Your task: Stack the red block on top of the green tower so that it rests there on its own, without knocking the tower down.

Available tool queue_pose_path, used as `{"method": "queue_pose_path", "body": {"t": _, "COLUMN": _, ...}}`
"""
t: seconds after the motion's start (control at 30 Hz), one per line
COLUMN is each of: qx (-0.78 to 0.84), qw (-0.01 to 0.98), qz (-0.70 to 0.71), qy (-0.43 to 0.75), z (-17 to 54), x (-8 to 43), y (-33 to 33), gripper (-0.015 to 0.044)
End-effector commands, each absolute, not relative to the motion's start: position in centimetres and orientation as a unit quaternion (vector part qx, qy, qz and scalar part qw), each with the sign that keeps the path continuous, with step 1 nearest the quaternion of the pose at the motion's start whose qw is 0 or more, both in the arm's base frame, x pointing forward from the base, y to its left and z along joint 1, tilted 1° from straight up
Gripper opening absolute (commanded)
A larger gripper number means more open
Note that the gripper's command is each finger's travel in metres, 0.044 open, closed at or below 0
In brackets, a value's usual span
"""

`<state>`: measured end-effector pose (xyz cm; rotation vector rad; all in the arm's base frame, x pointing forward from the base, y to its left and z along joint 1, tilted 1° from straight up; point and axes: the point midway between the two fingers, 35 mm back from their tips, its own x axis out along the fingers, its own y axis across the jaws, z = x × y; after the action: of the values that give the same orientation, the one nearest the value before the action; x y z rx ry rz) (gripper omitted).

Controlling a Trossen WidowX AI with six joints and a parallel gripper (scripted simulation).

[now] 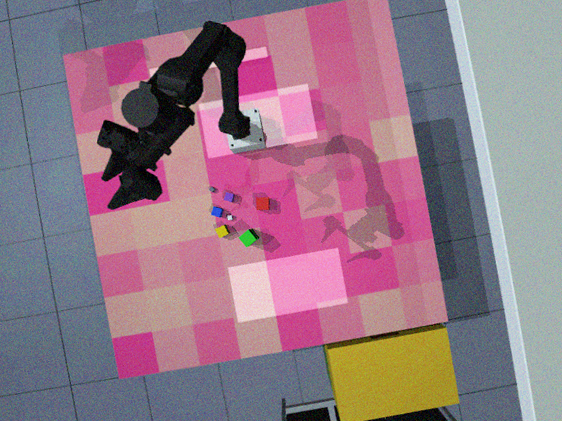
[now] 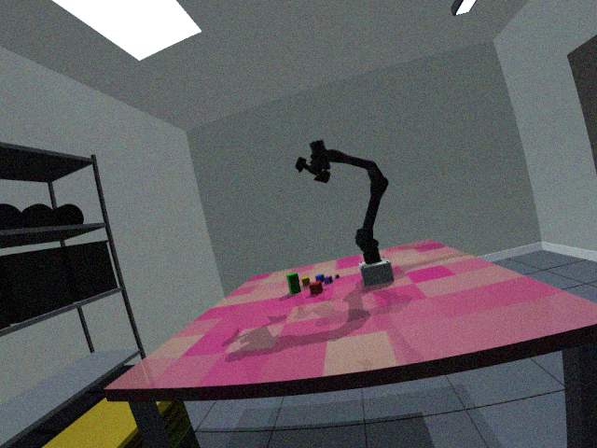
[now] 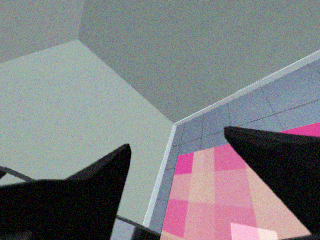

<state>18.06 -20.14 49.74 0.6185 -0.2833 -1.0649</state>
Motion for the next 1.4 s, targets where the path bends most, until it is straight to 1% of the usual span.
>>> {"method": "queue_pose_path", "body": {"t": 0.0, "qx": 0.277, "qw": 0.841, "qz": -0.464, "qy": -0.009, "z": 44.3, "x": 23.5, "y": -19.5, "gripper": 0.0440}}
{"method": "queue_pose_path", "body": {"t": 0.2, "qx": 0.244, "qw": 0.868, "qz": -0.387, "qy": 0.191, "z": 34.5, "x": 30.2, "y": -16.0, "gripper": 0.0440}}
{"method": "queue_pose_path", "body": {"t": 0.37, "qx": 0.205, "qw": 0.859, "qz": -0.306, "qy": 0.357, "z": 25.8, "x": 33.1, "y": -11.2, "gripper": 0.0440}}
{"method": "queue_pose_path", "body": {"t": 0.53, "qx": 0.156, "qw": 0.816, "qz": -0.215, "qy": 0.513, "z": 17.5, "x": 33.1, "y": -5.6, "gripper": 0.0440}}
{"method": "queue_pose_path", "body": {"t": 0.73, "qx": 0.094, "qw": 0.727, "qz": -0.111, "qy": 0.671, "z": 9.4, "x": 29.3, "y": 0.5, "gripper": 0.0440}}
{"method": "queue_pose_path", "body": {"t": 0.8, "qx": 0.088, "qw": 0.715, "qz": -0.100, "qy": 0.687, "z": 8.6, "x": 28.7, "y": 1.1, "gripper": 0.0440}}
{"method": "queue_pose_path", "body": {"t": 1.07, "qx": 0.087, "qw": 0.714, "qz": -0.101, "qy": 0.687, "z": 8.2, "x": 28.0, "y": 0.4, "gripper": 0.0440}}
{"method": "queue_pose_path", "body": {"t": 1.37, "qx": 0.087, "qw": 0.714, "qz": -0.101, "qy": 0.687, "z": 2.5, "x": 28.2, "y": 0.2, "gripper": 0.0440}}
